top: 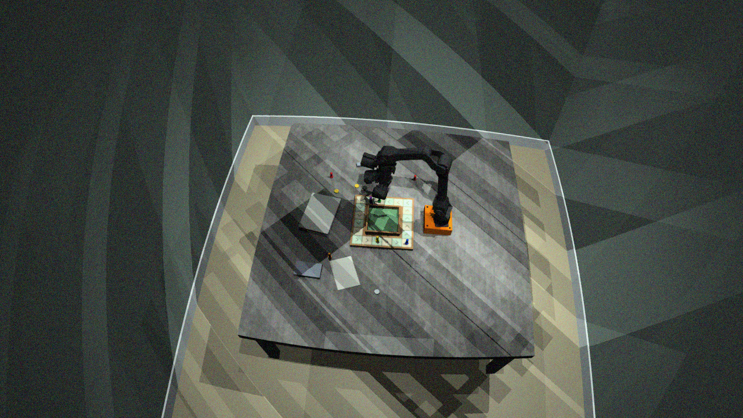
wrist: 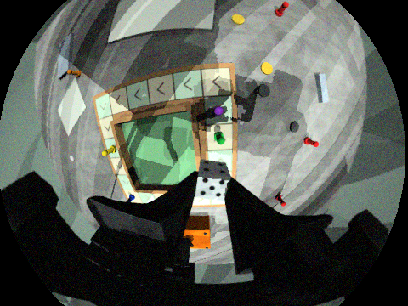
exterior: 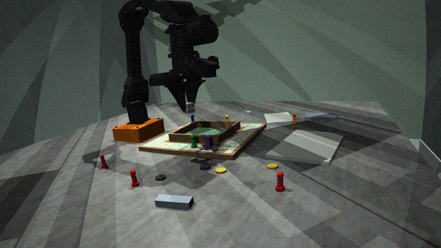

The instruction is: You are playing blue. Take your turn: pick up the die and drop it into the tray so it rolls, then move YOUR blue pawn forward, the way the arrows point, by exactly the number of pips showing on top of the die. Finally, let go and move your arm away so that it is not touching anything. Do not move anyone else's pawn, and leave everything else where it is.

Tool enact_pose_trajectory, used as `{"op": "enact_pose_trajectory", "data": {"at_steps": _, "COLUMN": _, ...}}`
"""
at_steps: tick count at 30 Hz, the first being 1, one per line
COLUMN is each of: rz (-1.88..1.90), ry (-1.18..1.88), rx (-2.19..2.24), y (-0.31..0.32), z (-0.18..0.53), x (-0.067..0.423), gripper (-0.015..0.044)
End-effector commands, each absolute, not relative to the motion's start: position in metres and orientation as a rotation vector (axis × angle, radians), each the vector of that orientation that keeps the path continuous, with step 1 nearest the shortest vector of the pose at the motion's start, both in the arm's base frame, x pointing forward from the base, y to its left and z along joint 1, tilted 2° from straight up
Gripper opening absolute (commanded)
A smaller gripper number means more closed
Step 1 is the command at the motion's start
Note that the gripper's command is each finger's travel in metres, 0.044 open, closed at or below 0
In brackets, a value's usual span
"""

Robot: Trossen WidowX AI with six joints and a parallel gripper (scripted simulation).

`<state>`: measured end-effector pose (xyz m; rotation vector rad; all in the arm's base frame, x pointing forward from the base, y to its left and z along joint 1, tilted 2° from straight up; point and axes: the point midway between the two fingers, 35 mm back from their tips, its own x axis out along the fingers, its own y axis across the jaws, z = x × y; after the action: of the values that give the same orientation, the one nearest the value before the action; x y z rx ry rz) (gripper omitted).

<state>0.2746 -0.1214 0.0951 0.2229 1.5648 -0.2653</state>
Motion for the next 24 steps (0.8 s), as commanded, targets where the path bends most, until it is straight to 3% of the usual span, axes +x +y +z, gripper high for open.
{"op": "enact_pose_trajectory", "data": {"at_steps": 1, "rz": -0.222, "ry": 1.561, "rx": 0.190, "y": -0.097, "z": 0.092, "x": 0.278, "gripper": 0.0000}}
{"op": "enact_pose_trajectory", "data": {"at_steps": 14, "rz": -0.099, "ry": 1.574, "rx": 0.077, "y": -0.031, "z": 0.077, "x": 0.276, "gripper": 0.0000}}
{"op": "enact_pose_trajectory", "data": {"at_steps": 24, "rz": -0.093, "ry": 1.423, "rx": 0.067, "y": -0.029, "z": 0.073, "x": 0.278, "gripper": 0.0000}}
